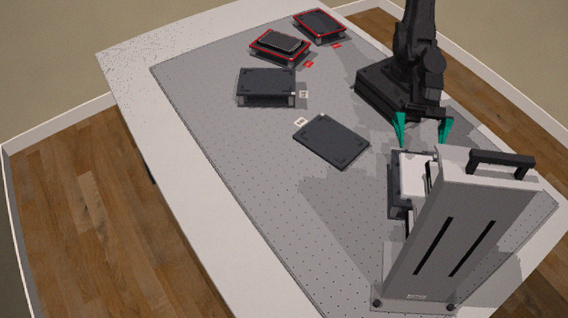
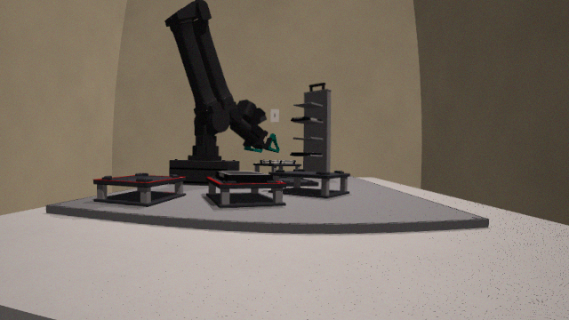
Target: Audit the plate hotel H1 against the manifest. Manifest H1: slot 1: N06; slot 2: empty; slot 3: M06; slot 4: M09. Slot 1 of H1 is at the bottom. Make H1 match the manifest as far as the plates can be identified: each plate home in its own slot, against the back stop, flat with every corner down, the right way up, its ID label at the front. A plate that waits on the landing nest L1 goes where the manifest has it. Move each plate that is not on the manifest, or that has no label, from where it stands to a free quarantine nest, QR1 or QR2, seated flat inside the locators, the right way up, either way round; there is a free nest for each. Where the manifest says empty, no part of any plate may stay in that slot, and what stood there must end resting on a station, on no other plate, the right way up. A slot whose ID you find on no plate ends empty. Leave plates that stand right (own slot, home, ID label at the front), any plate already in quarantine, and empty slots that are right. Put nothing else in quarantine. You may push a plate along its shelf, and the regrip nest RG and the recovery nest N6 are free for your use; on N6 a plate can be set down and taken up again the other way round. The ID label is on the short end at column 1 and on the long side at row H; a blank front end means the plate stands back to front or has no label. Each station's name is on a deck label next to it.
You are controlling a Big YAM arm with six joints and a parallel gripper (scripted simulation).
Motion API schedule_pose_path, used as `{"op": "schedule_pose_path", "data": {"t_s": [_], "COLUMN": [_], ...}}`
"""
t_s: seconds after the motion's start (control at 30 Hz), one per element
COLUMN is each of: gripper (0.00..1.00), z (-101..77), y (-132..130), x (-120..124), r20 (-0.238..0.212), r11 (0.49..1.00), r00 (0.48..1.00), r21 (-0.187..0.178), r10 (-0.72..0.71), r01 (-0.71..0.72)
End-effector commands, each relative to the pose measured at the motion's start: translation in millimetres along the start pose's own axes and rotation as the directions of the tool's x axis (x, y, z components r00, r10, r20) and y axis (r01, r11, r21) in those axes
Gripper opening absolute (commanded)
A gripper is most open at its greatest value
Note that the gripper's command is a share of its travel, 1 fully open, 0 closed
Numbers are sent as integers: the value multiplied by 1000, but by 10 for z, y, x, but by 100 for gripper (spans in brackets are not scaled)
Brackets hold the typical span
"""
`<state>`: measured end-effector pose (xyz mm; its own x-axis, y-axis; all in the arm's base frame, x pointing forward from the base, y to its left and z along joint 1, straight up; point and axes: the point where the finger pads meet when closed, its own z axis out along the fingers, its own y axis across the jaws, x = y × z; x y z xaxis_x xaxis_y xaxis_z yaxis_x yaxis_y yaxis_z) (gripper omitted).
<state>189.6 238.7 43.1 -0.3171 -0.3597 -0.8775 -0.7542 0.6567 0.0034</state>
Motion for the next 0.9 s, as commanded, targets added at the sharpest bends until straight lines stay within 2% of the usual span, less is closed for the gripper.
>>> {"op": "schedule_pose_path", "data": {"t_s": [0.0, 0.1, 0.2, 0.27, 0.33, 0.37, 0.43, 0.47, 0.57, 0.87], "gripper": [100, 100, 100, 100, 100, 100, 100, 100, 100, 100], "z": [-14, -16, -53, -101, -104, -117, -117, -145, -169, -320], "y": [18, 31, 33, 26, 37, 38, 38, 26, 36, 31], "x": [-177, -365, -427, -319, -505, -524, -524, -402, -598, -818], "r20": [15, 39, 41, 19, 44, 45, 45, 23, 47, 53], "r11": [1000, 1000, 1000, 1000, 1000, 1000, 1000, 1000, 1000, 1000], "r00": [1000, 999, 999, 1000, 999, 999, 999, 1000, 999, 999], "r21": [-2, -4, -5, -4, -6, -6, -6, -4, -6, -6], "r10": [10, 12, 12, 10, 12, 11, 11, 10, 12, 12], "r01": [-10, -12, -11, -9, -11, -11, -11, -10, -12, -12]}}
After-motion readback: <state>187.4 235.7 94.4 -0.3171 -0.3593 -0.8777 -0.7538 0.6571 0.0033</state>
